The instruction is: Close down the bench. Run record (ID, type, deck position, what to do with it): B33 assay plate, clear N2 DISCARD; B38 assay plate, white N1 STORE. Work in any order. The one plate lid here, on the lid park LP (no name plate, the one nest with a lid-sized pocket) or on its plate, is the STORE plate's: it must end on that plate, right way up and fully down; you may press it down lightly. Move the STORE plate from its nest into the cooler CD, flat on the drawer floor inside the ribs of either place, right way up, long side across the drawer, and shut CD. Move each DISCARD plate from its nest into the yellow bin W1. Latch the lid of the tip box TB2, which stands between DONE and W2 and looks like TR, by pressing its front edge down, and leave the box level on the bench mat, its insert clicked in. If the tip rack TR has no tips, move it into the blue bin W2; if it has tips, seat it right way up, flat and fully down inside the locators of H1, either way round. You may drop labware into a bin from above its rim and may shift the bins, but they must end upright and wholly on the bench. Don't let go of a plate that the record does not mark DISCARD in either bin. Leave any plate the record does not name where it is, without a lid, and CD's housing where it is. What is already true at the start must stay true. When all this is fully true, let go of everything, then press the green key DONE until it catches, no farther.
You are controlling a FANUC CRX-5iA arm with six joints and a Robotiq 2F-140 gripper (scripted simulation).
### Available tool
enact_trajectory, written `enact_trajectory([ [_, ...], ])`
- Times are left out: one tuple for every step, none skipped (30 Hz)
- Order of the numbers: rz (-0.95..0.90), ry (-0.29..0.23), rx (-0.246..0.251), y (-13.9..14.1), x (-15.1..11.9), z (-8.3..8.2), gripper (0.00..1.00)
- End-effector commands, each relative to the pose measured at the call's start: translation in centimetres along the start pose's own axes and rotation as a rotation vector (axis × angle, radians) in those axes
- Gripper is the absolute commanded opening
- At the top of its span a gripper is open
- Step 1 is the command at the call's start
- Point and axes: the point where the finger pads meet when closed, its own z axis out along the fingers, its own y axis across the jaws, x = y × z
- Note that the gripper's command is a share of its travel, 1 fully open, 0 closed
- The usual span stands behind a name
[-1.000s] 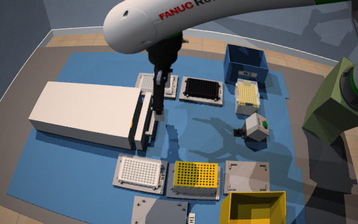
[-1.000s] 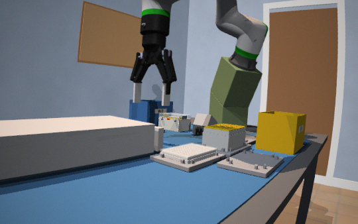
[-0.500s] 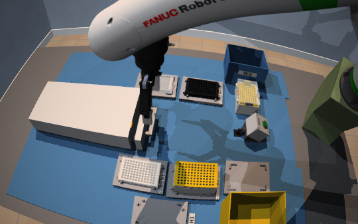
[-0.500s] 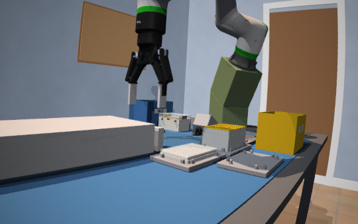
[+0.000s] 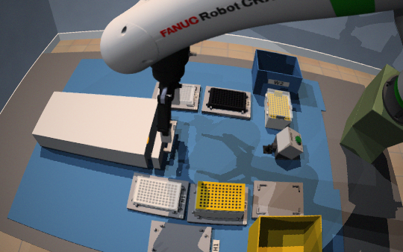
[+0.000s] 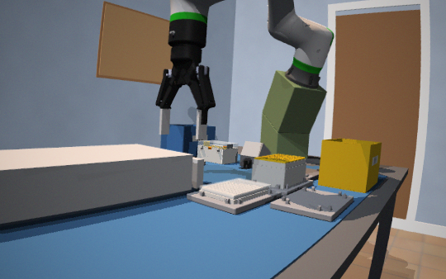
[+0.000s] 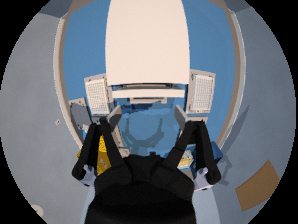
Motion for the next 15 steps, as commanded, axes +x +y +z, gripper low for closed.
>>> enact_trajectory([
  [0.0, 0.0, 0.0, 0.0, 0.0, 0.4, 0.87],
  [0.0, 0.0, 0.0, 0.0, 0.0, 0.6, 0.87],
  [0.0, 0.0, 0.0, 0.0, 0.0, 0.7, 0.87],
  [0.0, 0.0, 0.0, 0.0, 0.0, 0.8, 0.87],
  [0.0, 0.0, 0.0, 0.0, 0.0, 1.0, 0.87],
  [0.0, 0.0, 0.0, 0.0, 0.0, 1.0, 0.87],
  [0.0, 0.0, 0.0, 0.0, 0.0, 1.0, 0.87],
  [0.0, 0.0, 0.0, 0.0, 0.0, 1.1, 0.87],
  [0.0, 0.0, 0.0, 0.0, 0.0, 1.2, 0.87],
  [0.0, 0.0, 0.0, 0.0, 0.0, 1.4, 0.87],
  [0.0, 0.0, 0.0, 0.0, 0.0, 1.5, 0.87],
  [0.0, 0.0, 0.0, 0.0, 0.0, 1.6, 0.87],
  [0.0, 0.0, 0.0, 0.0, 0.0, 1.8, 0.87],
  [0.0, 0.0, 0.0, 0.0, 0.0, 1.9, 0.87],
  [0.0, 0.0, 0.0, 0.0, 0.0, 2.0, 0.87],
])
